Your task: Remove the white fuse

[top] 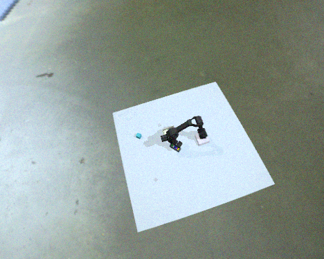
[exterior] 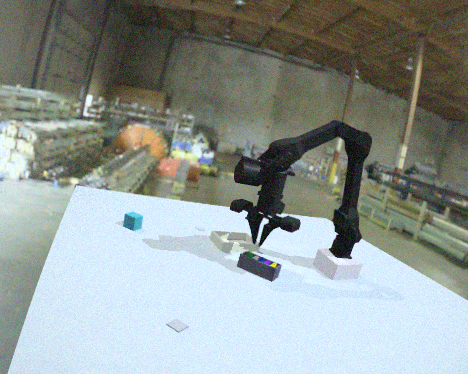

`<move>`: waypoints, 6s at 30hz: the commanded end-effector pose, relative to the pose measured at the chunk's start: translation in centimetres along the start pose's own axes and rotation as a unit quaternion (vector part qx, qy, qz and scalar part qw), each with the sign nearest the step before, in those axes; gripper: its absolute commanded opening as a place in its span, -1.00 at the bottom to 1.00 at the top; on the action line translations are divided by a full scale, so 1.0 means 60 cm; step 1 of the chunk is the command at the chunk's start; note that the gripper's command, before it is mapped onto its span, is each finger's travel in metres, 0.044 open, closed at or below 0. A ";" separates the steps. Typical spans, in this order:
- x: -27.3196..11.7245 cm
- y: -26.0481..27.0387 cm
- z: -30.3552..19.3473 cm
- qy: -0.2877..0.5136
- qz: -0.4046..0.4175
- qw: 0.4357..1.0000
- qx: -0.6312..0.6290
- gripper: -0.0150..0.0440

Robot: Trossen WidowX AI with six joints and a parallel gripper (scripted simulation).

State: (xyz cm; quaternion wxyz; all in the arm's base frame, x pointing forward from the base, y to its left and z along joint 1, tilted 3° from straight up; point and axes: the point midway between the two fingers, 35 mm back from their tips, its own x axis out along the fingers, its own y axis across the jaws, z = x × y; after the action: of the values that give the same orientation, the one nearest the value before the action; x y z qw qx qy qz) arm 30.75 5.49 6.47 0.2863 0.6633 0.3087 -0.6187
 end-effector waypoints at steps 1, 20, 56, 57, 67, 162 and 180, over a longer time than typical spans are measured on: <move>0.008 -0.003 0.002 -0.001 -0.005 1.000 0.003 -0.26; 0.039 -0.005 0.001 -0.001 -0.005 1.000 0.003 -0.26; 0.070 -0.006 0.002 -0.001 -0.005 1.000 0.003 -0.26; 0.070 -0.006 0.002 -0.001 -0.005 1.000 0.003 -0.26; 0.070 -0.006 0.002 -0.001 -0.005 1.000 0.003 -0.26; 0.003 -0.004 0.002 -0.001 -0.005 1.000 0.003 -0.49; -0.033 0.002 0.005 -0.001 -0.004 1.000 0.003 -0.49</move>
State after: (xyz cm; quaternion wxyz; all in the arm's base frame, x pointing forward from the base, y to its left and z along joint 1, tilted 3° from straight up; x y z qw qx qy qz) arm 30.42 5.35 8.19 0.2824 0.6619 0.3074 -0.6226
